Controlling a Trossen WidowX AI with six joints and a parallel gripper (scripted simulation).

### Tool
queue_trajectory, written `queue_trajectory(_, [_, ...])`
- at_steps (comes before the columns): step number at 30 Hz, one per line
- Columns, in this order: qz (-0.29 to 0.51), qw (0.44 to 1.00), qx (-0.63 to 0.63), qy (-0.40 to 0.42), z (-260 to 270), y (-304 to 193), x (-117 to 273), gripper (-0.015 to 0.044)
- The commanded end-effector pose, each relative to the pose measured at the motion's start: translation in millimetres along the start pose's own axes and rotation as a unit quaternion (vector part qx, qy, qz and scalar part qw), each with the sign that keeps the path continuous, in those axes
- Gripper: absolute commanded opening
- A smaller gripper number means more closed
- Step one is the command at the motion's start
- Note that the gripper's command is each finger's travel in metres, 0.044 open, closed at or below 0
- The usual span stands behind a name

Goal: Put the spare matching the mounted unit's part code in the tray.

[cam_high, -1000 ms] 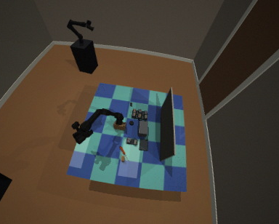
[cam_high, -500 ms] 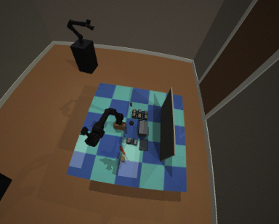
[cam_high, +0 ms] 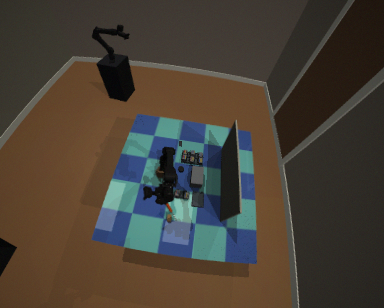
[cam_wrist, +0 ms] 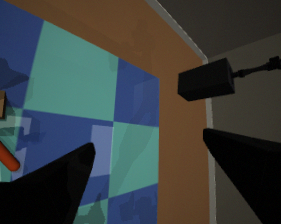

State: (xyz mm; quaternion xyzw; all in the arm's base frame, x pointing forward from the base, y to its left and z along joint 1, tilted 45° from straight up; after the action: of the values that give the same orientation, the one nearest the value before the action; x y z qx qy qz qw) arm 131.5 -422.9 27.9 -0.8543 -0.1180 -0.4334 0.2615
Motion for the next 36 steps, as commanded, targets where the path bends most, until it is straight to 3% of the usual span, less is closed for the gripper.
queue_trajectory(1, [-0.021, 0.995, 0.078, 0.057, 57, -6, 33, 0.0440])
queue_trajectory(11, [-0.063, 0.936, 0.275, 0.209, 195, -59, 119, 0.0440])
queue_trajectory(23, [-0.053, 0.790, 0.488, 0.367, 325, -193, 196, 0.0440])
queue_trajectory(27, [-0.038, 0.738, 0.537, 0.406, 350, -238, 211, 0.0440])
queue_trajectory(36, [-0.037, 0.736, 0.539, 0.408, 352, -241, 212, 0.0440])
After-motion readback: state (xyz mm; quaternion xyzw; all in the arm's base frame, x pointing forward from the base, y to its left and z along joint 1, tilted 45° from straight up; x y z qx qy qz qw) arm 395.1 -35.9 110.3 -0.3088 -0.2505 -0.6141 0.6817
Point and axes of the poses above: the point midway between the two fingers, 35 mm back from their tips, its own x axis back along the fingers, its own z axis across the jaws, y = z × x, the point moved 5 cm from there along x, back along the fingers, and after that the axes turned 13 degrees about -x, right-handed, at the moved point
